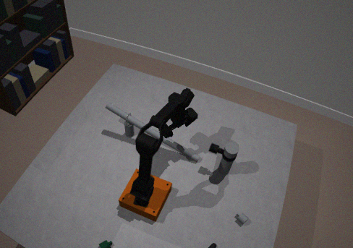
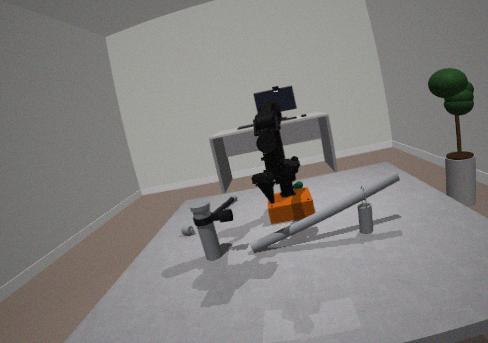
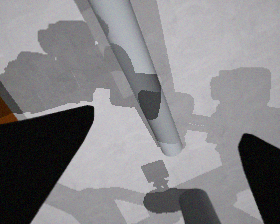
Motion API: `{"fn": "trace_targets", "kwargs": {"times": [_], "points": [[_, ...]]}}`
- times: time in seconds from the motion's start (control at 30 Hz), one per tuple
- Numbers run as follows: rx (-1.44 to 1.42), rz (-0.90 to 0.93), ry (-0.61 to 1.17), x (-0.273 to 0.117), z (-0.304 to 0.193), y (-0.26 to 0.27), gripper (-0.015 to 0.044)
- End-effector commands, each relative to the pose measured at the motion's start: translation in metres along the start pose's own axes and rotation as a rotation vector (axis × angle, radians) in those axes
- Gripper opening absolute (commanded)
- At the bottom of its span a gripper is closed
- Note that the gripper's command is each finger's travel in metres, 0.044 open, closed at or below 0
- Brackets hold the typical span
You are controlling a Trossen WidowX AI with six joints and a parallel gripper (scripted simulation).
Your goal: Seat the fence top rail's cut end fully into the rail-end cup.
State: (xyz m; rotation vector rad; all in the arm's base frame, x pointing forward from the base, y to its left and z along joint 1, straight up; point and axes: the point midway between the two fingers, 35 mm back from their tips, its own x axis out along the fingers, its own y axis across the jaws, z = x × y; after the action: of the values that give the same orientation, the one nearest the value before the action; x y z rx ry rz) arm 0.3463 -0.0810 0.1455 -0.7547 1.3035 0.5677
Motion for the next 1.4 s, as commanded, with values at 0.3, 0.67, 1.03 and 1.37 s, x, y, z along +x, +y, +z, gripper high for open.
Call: {"fn": "trace_targets", "kwargs": {"times": [0.3, 0.67, 1.03, 1.37], "points": [[-0.527, 0.165, 0.037, 0.036, 0.007, 0.005, 0.044], [-0.527, 0.165, 0.037, 0.07, 0.005, 0.01, 0.044], [-0.527, 0.165, 0.037, 0.085, 0.003, 0.012, 0.044], [-0.527, 0.165, 0.036, 0.096, 0.003, 0.013, 0.044]]}}
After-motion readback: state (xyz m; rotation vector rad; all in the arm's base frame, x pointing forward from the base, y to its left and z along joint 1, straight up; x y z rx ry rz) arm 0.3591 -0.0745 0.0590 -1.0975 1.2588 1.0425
